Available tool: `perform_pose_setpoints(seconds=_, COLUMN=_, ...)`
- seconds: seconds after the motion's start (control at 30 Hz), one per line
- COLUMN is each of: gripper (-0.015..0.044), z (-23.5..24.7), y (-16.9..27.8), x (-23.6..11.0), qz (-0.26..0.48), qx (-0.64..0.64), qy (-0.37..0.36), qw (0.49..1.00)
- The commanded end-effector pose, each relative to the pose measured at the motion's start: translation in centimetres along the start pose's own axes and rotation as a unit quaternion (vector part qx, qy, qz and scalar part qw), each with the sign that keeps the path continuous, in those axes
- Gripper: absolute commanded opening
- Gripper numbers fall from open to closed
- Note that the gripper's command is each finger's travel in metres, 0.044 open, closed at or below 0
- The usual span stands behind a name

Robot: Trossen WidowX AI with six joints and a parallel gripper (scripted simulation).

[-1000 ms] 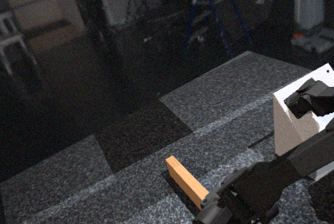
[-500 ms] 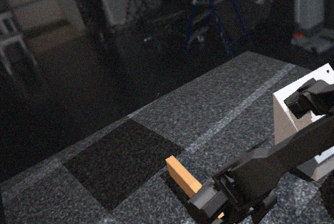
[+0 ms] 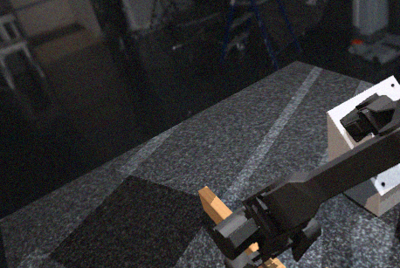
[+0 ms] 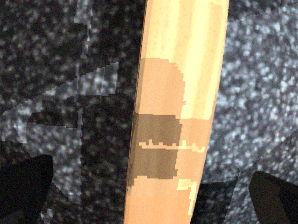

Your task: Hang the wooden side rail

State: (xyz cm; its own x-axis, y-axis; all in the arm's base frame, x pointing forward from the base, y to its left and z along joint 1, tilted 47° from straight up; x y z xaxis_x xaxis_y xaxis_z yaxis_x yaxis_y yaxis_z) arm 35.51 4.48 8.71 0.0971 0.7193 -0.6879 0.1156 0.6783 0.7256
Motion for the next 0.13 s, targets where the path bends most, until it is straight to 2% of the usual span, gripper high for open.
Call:
perform_pose_setpoints(seconds=0.0, gripper=0.0440, z=0.03, y=0.01, x=-0.03, qz=0.000, qx=0.001, qy=-0.001, qw=1.000)
perform_pose_setpoints(seconds=0.1, gripper=0.0440, z=0.03, y=0.01, x=-0.03, qz=0.000, qx=0.001, qy=-0.001, qw=1.000)
Point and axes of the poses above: the point midway between the two fingers, 35 mm back from their tips, its own x axis out along the fingers, its own z axis across the jaws, y = z × x, the point moved 8 cm from there along -x, back along the fingers, and after that the axes turned 4 degrees about x, right-handed, at the moved point
